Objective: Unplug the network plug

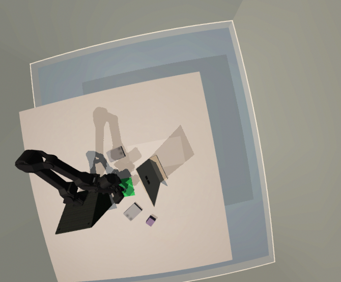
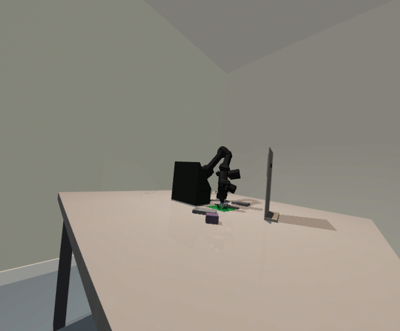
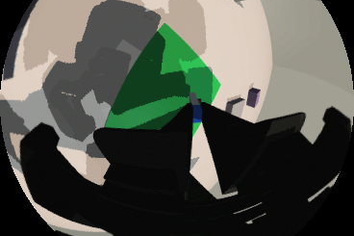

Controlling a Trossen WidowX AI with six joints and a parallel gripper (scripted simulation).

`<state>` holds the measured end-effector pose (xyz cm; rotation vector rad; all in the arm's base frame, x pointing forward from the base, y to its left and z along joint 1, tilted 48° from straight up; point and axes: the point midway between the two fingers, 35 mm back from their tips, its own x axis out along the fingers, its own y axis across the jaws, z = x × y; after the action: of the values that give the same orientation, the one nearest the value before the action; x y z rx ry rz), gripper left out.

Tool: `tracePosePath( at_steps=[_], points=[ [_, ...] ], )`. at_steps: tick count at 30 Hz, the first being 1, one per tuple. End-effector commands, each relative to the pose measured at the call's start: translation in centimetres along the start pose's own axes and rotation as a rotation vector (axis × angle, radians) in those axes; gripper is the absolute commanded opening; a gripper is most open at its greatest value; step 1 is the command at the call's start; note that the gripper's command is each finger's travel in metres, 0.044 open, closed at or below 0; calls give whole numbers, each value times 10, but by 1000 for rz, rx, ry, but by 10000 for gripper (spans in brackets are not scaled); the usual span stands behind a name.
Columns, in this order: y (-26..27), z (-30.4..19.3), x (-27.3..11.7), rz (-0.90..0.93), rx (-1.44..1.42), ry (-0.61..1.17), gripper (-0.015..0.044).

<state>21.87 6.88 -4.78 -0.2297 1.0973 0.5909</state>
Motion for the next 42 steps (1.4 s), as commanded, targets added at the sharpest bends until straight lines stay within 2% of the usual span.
tracePosePath(
  at_steps=[1,18,24,42],
  points=[
    [3,-3,4,0,6,8,0],
    [5,0,4,2,2,3,0],
    [5,0,4,2,2,3,156],
    [4,0,-5,1,3,5,156]
  ],
)
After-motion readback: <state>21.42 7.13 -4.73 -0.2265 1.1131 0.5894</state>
